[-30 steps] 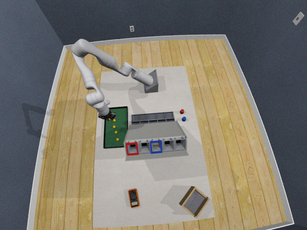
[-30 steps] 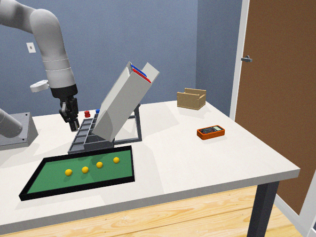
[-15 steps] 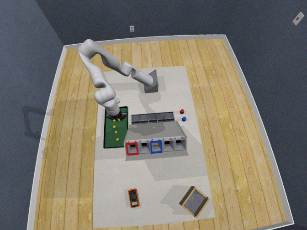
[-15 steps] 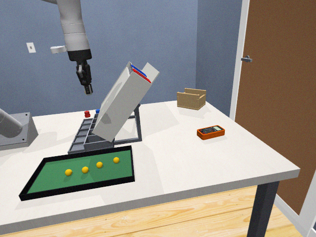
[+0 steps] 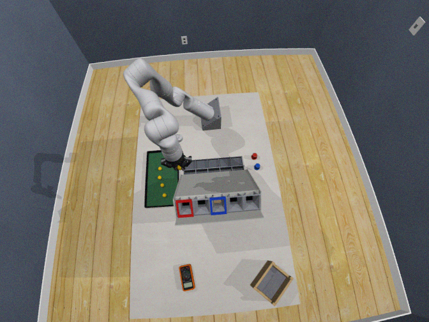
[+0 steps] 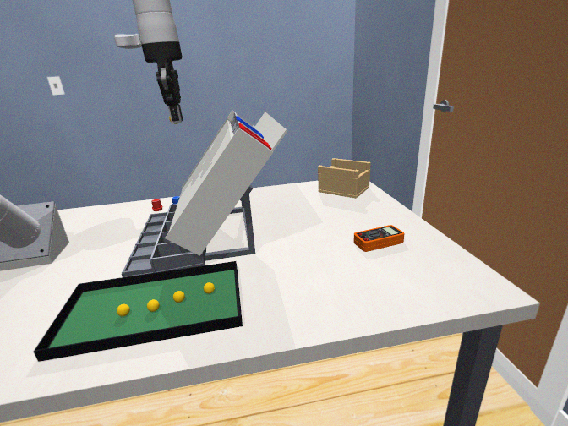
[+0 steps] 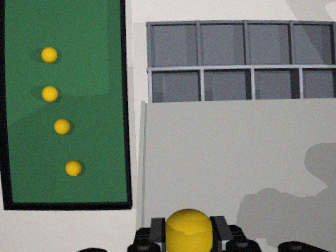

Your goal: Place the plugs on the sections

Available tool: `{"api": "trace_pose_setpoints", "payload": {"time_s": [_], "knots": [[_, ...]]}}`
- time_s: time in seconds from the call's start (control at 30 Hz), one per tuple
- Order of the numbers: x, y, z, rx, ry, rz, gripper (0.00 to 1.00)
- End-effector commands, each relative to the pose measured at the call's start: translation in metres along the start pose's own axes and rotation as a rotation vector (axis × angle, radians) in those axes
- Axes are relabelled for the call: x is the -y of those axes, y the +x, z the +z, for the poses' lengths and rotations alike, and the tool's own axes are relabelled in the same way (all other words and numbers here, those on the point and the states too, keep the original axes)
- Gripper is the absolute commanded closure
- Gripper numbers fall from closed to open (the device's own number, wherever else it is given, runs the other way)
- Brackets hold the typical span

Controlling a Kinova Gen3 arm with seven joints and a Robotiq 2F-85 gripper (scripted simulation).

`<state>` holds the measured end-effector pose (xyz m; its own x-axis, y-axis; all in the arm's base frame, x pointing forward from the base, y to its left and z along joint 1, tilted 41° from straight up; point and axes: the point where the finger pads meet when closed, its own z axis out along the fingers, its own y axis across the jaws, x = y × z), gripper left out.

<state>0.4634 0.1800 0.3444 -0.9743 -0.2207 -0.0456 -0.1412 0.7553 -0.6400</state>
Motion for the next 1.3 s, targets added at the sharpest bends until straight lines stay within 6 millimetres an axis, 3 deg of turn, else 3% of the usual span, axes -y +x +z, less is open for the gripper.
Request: {"api": "trace_pose_setpoints", "payload": {"time_s": [0.0, 0.13, 0.17, 0.27, 0.5, 0.7, 0.73, 1.27], "knots": [[-0.008, -0.004, 0.000, -0.020, 0.015, -0.006, 1.00], [-0.008, -0.004, 0.000, -0.020, 0.015, -0.006, 1.00], [-0.007, -0.075, 0.001, -0.003, 0.008, 0.002, 1.00], [-0.008, -0.088, 0.000, -0.003, 0.008, 0.002, 1.00], [-0.009, -0.154, 0.004, -0.003, 0.008, 0.002, 1.00], [-0.009, -0.154, 0.004, -0.003, 0.008, 0.002, 1.00], [-0.010, -0.172, 0.005, -0.021, 0.015, -0.005, 1.00], [-0.010, -0.172, 0.005, -0.021, 0.015, -0.005, 1.00]]}}
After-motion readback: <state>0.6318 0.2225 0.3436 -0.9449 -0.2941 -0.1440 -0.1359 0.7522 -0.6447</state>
